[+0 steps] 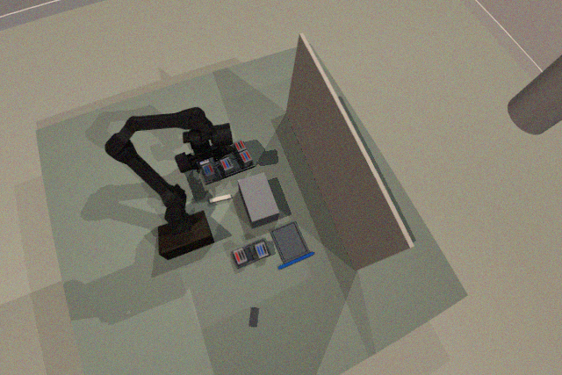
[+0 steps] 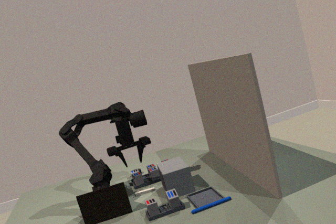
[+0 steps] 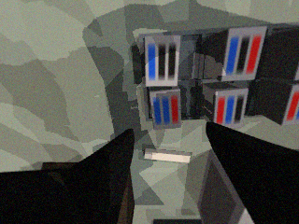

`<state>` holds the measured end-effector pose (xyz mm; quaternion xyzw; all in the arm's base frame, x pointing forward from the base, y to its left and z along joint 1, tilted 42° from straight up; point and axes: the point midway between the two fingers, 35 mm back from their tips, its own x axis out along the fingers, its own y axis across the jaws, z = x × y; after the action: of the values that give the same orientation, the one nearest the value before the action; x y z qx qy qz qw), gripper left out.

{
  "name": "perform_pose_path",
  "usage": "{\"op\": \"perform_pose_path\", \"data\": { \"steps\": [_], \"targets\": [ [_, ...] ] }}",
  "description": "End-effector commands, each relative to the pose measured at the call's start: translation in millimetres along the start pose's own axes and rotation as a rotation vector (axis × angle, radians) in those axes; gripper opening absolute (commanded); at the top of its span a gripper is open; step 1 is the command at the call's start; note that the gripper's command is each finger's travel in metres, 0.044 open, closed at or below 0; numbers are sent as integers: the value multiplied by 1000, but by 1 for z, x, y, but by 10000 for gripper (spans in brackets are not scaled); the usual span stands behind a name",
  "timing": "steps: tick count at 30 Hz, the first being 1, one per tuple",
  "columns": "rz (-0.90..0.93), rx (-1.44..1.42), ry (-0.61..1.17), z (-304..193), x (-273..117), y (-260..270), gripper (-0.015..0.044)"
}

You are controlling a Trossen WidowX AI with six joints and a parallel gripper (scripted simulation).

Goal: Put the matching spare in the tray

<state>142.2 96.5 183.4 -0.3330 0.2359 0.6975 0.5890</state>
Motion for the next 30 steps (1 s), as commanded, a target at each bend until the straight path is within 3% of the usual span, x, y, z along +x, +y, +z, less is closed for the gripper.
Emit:
{"op": "perform_pose_path", "data": {
  "steps": [1,30],
  "targets": [
    [-1,1,-3,0,2,-1,300],
    [-3,-1,6,-1,49,-3,300]
  ]
}}
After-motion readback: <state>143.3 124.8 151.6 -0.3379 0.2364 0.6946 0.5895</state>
